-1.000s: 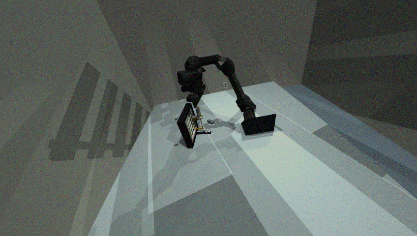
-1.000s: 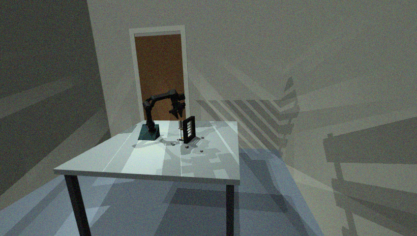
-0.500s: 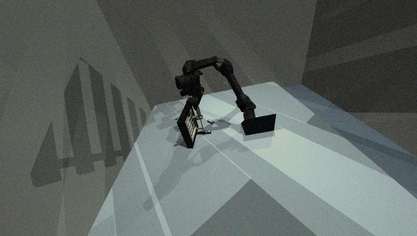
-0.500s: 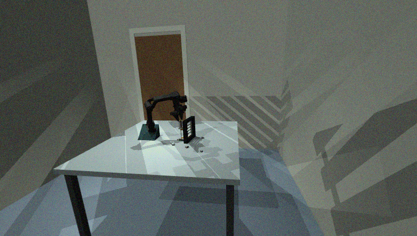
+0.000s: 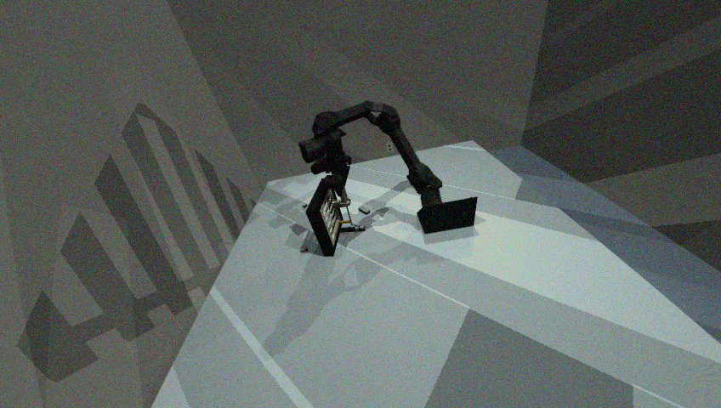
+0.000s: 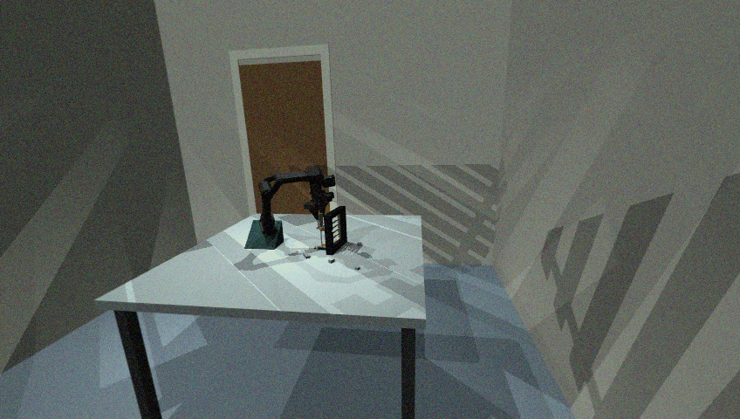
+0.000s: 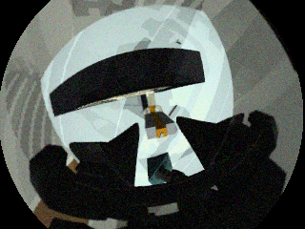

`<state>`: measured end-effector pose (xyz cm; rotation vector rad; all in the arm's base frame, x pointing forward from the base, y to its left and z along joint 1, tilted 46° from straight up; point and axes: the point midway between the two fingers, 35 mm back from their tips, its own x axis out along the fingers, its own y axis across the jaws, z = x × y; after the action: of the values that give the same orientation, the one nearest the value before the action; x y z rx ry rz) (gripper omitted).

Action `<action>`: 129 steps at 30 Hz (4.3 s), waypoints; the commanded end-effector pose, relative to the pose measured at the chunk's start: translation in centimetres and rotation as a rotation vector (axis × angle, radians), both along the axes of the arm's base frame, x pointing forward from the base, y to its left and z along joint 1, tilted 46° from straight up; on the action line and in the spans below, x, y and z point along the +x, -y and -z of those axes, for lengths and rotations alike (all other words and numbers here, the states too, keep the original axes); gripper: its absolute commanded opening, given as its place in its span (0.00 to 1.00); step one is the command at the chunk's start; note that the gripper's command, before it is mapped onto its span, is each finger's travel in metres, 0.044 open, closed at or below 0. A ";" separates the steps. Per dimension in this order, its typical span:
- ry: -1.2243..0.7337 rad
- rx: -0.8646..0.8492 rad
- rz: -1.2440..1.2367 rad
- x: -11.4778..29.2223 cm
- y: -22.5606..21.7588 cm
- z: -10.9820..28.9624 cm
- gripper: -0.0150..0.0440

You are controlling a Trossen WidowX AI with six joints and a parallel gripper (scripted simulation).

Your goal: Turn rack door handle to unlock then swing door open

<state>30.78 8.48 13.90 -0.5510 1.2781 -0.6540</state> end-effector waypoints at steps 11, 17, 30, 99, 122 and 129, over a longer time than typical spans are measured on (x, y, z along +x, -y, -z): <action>-0.085 0.014 0.031 0.2 1.5 1.5 0.74; -0.086 0.015 0.031 0.2 1.5 1.5 0.52; -0.086 0.015 0.031 0.2 1.5 1.5 0.31; 1.243 0.223 1.296 0.2 1.5 1.5 0.74; 0.418 0.096 0.520 0.2 1.5 1.5 0.74; 0.170 0.056 0.281 0.2 1.5 1.5 0.74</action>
<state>30.94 6.94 12.33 -0.1663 1.1646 -0.9483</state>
